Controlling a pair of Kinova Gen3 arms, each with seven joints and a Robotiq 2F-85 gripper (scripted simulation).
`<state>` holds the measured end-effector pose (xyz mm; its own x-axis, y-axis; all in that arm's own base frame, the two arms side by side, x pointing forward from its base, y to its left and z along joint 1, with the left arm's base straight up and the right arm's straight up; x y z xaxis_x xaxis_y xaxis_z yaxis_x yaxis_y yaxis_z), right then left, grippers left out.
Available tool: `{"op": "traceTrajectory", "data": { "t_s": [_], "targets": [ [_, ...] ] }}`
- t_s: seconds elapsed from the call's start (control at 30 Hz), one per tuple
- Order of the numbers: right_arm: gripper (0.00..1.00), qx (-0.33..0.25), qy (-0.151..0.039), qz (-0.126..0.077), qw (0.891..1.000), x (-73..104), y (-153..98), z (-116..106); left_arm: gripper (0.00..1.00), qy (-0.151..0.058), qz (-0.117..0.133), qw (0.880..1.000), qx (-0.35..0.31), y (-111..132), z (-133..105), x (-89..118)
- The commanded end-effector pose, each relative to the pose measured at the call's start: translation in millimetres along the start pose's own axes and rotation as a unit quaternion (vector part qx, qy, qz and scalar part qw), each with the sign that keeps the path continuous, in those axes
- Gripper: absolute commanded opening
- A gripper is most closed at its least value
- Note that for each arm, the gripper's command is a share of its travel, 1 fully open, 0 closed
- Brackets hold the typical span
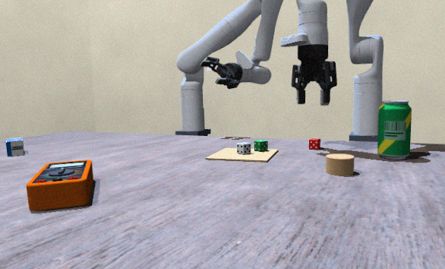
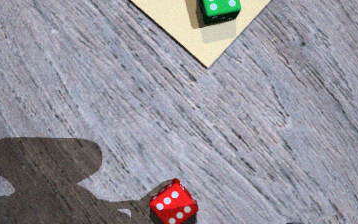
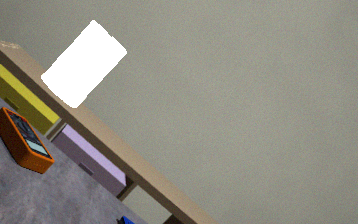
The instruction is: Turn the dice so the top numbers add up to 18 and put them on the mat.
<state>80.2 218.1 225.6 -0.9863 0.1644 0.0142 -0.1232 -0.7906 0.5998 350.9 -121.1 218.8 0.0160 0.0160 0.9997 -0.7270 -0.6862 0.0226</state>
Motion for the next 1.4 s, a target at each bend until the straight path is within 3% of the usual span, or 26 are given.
{"op": "traceTrajectory", "data": {
  "t_s": [0.0,0.2,0.3,0.63,0.8,1.07,1.1,1.37],
  "targets": [
    [1.000,-0.001,0.000,0.000,1.000,0.0,0.2,0.4,1.000,-0.002,0.006,0.997,0.083,0.2,-0.4,-3.5],
    [1.000,-0.001,0.000,0.000,1.000,0.0,0.2,0.4,1.000,0.000,0.007,0.984,0.180,-1.2,-1.9,-7.8],
    [1.000,-0.001,0.000,0.000,1.000,0.0,0.2,0.4,1.000,0.000,0.007,0.983,0.184,-1.3,-2.0,-7.9],
    [1.000,-0.001,0.000,0.000,1.000,0.0,0.2,0.4,1.000,0.003,0.010,0.948,0.317,-3.8,-4.2,-13.3],
    [1.000,-0.001,0.000,0.000,1.000,0.0,0.2,0.4,1.000,0.004,0.011,0.939,0.343,-4.4,-4.6,-14.3],
    [1.000,-0.001,0.000,0.000,1.000,0.0,0.2,0.4,1.000,0.004,0.011,0.937,0.349,-4.5,-4.7,-14.5],
    [1.000,-0.001,0.000,0.000,1.000,0.0,0.2,0.4,0.466,0.004,0.011,0.937,0.349,-4.5,-4.7,-14.5],
    [1.000,-0.001,0.000,0.000,1.000,0.0,0.2,0.4,0.466,0.004,0.011,0.937,0.349,-4.5,-4.7,-14.5]
  ]
}}
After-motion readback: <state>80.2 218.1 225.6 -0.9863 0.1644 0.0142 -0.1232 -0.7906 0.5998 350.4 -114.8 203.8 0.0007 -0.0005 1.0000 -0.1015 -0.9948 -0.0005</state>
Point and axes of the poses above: on each arm, the point where the finger pads meet when closed, its own x axis back along the fingers, its own y axis across the jaws, z = x × y, the point moved 10 cm from there along x, back along the fingers, and after that the axes turned 7 degrees about -x, right-handed, at the moved point
